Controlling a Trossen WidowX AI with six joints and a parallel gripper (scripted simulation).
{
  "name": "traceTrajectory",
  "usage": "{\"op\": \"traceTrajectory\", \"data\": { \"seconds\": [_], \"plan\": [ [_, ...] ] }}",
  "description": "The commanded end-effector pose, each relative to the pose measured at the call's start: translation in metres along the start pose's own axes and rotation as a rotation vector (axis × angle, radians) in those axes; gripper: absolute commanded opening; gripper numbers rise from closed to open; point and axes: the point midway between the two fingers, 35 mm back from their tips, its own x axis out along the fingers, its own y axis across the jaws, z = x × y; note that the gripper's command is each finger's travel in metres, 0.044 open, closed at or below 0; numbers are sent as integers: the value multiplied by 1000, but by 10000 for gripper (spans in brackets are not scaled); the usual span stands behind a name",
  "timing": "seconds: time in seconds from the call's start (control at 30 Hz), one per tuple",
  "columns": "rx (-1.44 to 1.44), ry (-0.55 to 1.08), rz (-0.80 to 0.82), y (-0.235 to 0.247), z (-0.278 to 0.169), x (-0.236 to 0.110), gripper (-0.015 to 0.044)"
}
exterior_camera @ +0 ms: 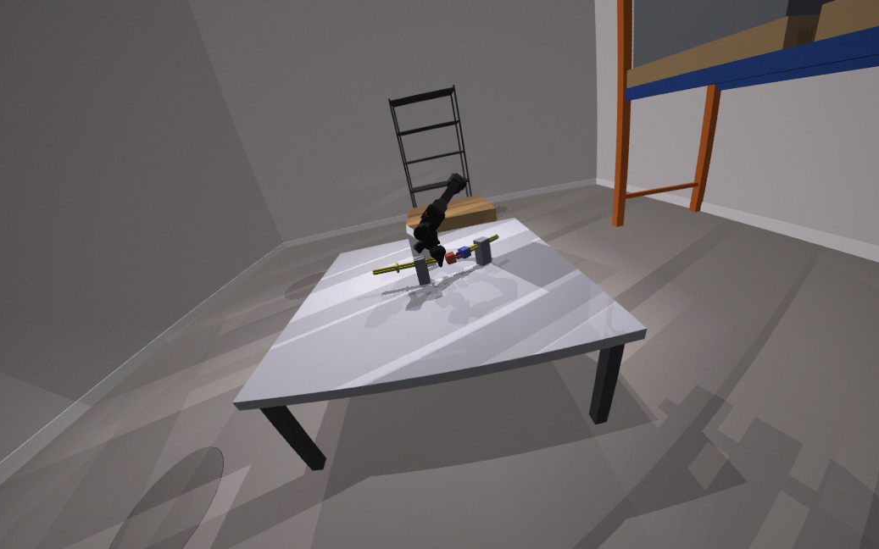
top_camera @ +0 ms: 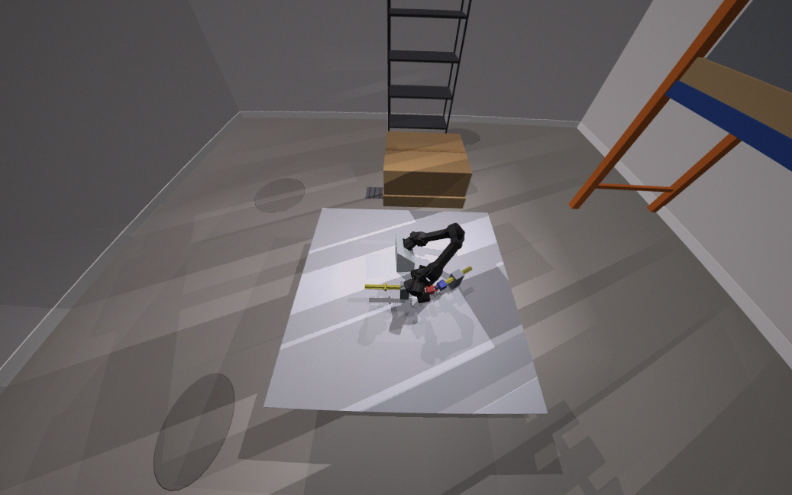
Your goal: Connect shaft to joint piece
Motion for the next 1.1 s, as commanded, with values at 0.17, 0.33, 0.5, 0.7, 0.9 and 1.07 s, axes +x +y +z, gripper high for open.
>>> {"op": "traceTrajectory", "data": {
  "seconds": [0.17, 0.33, 0.5, 0.7, 0.9, 1.07],
  "plan": [
    [2, 4, 3, 1, -33, 5, 440],
    [2, 6, 3, 0, -49, 6, 440],
    [2, 6, 3, 0, -49, 10, 440],
    [2, 6, 3, 0, -49, 20, 440],
    [2, 7, 3, 0, -49, 29, 440],
    [2, 8, 4, 0, -50, 36, 440]
  ]
}}
